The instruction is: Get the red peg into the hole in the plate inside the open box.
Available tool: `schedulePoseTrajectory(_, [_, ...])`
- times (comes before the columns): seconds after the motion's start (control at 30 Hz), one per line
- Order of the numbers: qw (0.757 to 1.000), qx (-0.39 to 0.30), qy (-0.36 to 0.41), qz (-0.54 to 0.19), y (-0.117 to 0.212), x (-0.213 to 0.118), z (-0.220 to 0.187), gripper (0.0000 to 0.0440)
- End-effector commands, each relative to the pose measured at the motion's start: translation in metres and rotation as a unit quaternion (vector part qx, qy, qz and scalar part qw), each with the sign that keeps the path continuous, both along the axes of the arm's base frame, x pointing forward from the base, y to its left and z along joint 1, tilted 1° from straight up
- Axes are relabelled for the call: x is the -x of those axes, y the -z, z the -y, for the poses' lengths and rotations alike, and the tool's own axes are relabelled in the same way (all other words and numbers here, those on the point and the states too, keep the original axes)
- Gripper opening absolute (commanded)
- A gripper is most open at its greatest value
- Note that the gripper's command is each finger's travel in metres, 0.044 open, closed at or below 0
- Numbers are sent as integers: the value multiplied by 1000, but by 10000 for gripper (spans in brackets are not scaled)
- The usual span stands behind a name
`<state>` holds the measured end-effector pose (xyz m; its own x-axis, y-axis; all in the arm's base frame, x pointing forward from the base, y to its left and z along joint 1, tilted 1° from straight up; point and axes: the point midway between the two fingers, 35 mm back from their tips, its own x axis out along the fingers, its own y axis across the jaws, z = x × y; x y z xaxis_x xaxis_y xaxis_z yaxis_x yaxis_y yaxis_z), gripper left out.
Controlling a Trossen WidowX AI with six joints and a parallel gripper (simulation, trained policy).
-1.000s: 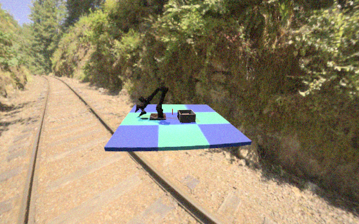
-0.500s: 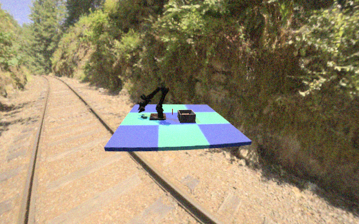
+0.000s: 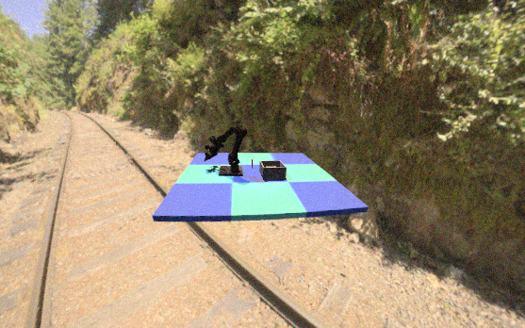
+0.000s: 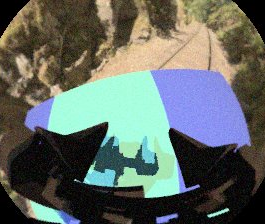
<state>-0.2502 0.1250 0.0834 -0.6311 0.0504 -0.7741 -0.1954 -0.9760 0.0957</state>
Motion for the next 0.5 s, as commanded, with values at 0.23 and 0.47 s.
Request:
schedulePoseTrajectory(0.23, [985, 60, 161, 8, -6, -27, -36, 440])
schedulePoseTrajectory(0.47, [957, 100, 273, 8, -10, -50, -59, 440])
